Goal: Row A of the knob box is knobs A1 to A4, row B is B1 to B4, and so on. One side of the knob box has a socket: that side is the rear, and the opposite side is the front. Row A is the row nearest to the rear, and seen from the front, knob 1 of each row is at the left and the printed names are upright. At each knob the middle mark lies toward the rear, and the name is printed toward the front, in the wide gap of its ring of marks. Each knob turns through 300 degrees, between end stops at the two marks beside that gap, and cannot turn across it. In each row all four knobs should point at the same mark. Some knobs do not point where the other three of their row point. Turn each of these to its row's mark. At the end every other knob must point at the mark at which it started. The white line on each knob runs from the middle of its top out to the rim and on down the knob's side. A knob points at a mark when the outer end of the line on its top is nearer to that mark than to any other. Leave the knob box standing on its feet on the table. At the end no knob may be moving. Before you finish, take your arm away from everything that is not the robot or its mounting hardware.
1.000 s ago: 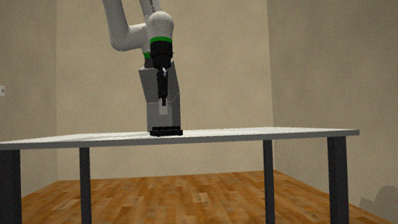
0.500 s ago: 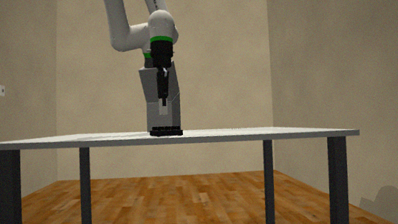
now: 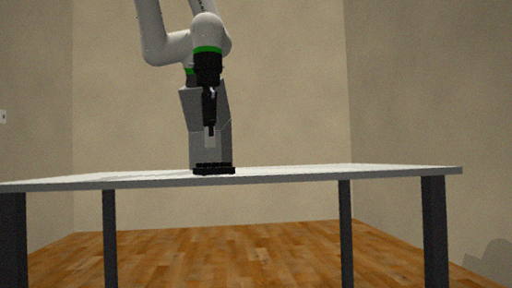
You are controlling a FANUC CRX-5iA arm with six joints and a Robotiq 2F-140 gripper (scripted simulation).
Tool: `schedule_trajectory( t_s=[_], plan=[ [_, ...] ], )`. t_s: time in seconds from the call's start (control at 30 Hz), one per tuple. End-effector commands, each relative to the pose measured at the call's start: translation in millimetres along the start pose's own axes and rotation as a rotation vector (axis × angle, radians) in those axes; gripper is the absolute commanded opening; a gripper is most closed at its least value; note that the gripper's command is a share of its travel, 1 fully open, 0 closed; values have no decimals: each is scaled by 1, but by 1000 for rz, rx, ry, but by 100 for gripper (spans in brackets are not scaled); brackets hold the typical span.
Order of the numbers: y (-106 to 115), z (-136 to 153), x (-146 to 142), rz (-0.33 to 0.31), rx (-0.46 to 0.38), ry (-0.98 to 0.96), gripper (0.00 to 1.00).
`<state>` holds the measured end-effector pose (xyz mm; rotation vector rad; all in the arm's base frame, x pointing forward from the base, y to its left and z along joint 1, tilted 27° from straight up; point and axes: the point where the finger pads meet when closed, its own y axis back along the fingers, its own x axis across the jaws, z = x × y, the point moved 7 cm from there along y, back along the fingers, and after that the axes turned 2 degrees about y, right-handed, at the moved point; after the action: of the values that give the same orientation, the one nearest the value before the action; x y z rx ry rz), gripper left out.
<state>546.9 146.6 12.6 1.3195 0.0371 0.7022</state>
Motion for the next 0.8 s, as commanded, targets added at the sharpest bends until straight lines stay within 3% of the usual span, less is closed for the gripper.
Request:
schedule_trajectory(
  t_s=[0.0,0.77],
  plan=[
    [0,0,0,0,0,0,12],
    [-5,0,0,-1,0,0,12]
  ],
)
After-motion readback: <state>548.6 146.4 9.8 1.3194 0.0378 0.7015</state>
